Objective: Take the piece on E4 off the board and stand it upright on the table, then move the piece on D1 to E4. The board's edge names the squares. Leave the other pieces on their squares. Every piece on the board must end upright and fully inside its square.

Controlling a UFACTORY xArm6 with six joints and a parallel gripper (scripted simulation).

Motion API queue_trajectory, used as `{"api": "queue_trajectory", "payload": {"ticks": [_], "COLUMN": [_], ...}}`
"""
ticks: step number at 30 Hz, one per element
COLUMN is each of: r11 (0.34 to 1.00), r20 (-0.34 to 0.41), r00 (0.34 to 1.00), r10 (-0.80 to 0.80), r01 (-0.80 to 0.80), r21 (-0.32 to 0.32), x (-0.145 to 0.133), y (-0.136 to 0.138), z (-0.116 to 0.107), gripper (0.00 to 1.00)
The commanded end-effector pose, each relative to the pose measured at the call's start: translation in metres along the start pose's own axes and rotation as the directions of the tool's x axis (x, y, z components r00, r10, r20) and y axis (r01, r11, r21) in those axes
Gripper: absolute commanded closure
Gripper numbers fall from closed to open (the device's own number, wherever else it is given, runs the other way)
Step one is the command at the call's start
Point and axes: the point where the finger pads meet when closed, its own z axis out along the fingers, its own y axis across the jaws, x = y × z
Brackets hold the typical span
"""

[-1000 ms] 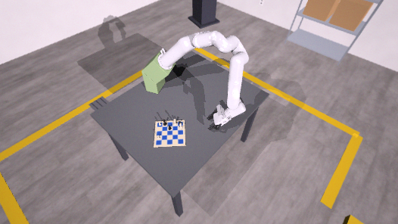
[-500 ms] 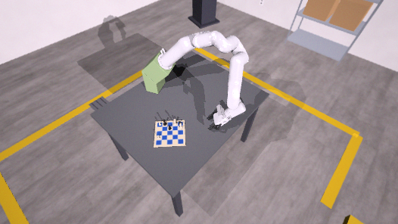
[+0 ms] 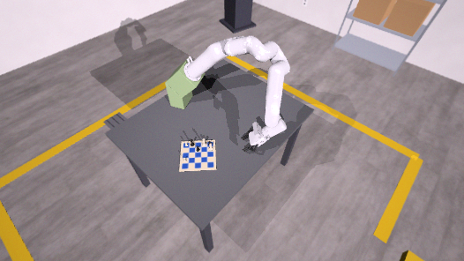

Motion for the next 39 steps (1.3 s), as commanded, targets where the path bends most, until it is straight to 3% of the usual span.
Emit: {"api": "queue_trajectory", "payload": {"ticks": [1,10,23,32,36,39], "r11": [1.000,1.000,1.000,1.000,0.994,0.951], "r20": [0.002,0.002,0.002,0.002,0.001,-0.016], "r00": [1.000,1.000,1.000,1.000,0.995,0.959], "r10": [0.001,0.002,0.002,0.006,0.096,0.282], "r01": [-0.001,-0.002,-0.002,-0.006,-0.096,-0.281], "r21": [0.002,0.002,0.002,0.000,-0.043,-0.128], "x": [0.000,0.007,0.064,0.066,0.074,0.089], "y": [-0.001,-0.001,-0.002,-0.002,0.000,0.003], "z": [-0.001,-0.007,-0.056,-0.057,-0.050,-0.035], "gripper": [0.00,0.00,0.00,0.00,0.00,0.00]}}
